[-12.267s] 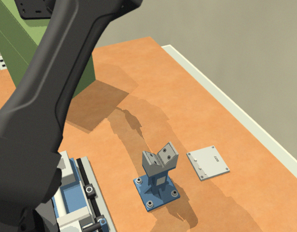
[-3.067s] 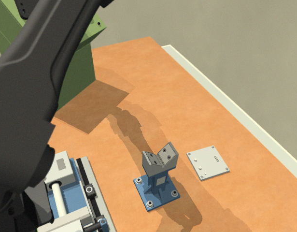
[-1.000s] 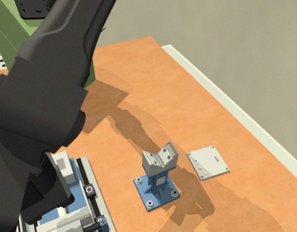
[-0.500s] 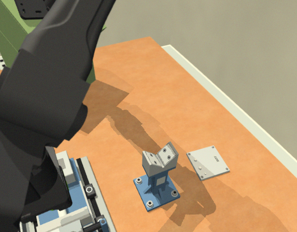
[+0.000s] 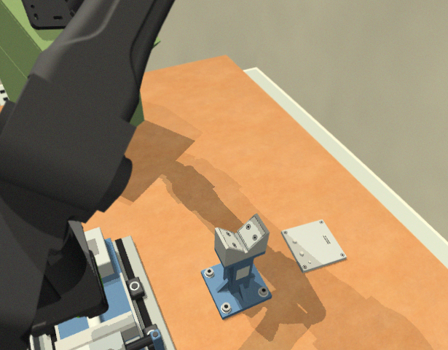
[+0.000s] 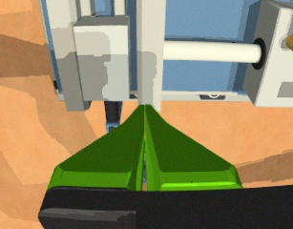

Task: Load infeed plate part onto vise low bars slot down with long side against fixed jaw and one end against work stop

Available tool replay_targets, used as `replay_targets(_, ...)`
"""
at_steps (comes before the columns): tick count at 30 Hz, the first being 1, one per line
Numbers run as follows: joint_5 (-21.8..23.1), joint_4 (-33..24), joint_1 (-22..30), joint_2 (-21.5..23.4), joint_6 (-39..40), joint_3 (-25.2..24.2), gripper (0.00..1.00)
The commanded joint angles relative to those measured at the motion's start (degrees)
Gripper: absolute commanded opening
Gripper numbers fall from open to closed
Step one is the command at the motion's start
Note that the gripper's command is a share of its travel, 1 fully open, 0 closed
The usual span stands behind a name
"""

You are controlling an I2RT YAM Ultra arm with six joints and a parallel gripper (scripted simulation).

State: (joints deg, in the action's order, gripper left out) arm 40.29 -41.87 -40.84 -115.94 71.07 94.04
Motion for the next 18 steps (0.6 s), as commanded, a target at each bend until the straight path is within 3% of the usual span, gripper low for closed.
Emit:
replay_targets(1, -1.1, 0.0, -0.8, 1.2, 0.4, 0.1, 0.0)
replay_targets(18, -1.1, 0.8, -0.5, 0.6, 0.6, -0.3, 0.0)
